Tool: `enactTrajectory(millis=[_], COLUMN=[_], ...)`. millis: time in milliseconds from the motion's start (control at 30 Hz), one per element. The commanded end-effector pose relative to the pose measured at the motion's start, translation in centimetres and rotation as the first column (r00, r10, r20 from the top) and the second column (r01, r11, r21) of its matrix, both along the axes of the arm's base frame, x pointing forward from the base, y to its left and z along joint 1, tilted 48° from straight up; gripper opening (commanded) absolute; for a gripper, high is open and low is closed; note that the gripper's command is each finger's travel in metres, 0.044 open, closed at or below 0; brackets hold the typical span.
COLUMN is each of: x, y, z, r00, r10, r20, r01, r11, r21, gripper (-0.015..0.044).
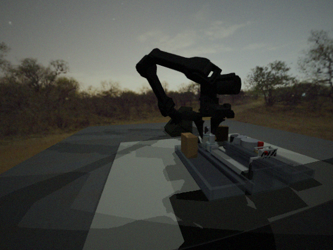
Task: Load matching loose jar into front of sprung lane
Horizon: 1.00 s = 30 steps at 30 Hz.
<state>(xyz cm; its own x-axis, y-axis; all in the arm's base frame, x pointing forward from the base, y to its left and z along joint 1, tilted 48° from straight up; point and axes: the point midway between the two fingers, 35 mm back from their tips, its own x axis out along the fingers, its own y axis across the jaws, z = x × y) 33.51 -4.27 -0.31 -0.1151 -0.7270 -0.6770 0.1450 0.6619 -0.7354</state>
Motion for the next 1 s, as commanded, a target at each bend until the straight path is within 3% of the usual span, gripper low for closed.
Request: enactTrajectory(millis=[0, 967], x=[0.83, 0.81], y=[-0.05, -0.28], z=[0.41, 0.21], r00=[1.000, 1.000], r10=[0.011, 0.011], r20=[0.025, 0.025], r01=[-0.011, -0.011], r11=[1.000, 1.000], r21=[-0.011, -0.011], gripper=[0.0000, 0.0000])
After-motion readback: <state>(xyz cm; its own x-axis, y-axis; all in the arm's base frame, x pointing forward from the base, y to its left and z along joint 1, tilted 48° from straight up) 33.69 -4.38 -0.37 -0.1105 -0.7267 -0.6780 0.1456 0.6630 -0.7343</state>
